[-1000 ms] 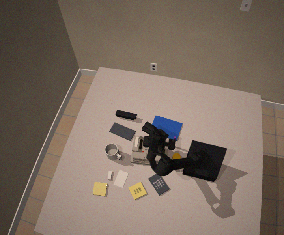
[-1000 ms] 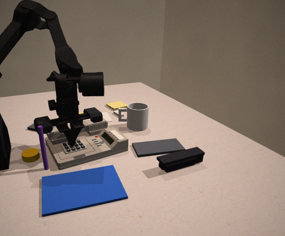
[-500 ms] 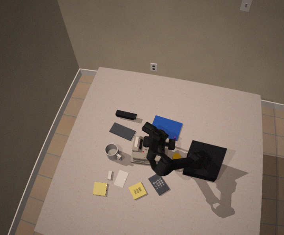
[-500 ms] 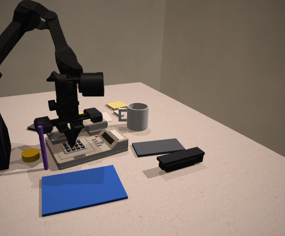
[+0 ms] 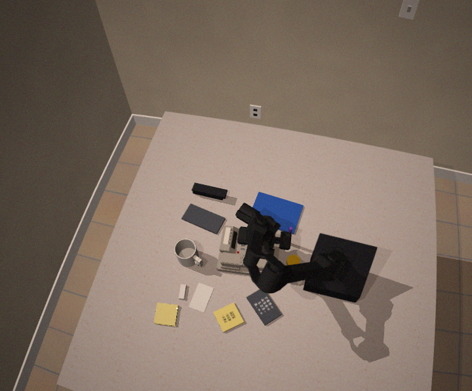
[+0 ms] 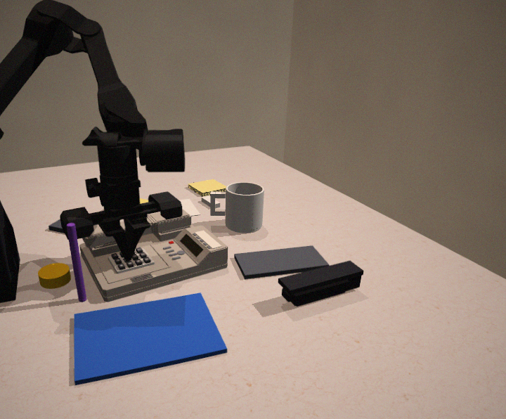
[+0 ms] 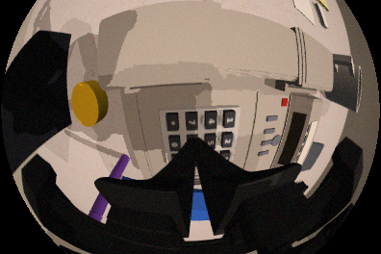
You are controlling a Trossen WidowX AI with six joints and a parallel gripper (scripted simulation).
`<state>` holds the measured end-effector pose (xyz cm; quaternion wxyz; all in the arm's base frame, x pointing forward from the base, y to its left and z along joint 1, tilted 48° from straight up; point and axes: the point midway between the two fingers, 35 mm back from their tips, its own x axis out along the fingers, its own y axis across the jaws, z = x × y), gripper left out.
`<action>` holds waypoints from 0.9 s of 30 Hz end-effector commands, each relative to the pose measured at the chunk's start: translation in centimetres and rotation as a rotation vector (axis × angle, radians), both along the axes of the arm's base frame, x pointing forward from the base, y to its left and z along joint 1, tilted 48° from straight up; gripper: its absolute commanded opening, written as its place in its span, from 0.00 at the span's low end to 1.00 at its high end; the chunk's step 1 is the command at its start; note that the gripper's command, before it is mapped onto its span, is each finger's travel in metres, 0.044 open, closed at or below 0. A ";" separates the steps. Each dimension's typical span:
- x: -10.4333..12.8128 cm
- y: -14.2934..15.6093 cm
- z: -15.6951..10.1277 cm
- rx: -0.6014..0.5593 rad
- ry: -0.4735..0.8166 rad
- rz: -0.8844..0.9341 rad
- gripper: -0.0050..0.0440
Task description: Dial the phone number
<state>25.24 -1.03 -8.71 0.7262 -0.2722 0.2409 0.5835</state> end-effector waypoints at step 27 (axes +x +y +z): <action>-0.6 -0.8 3.2 0.005 0.005 0.002 0.00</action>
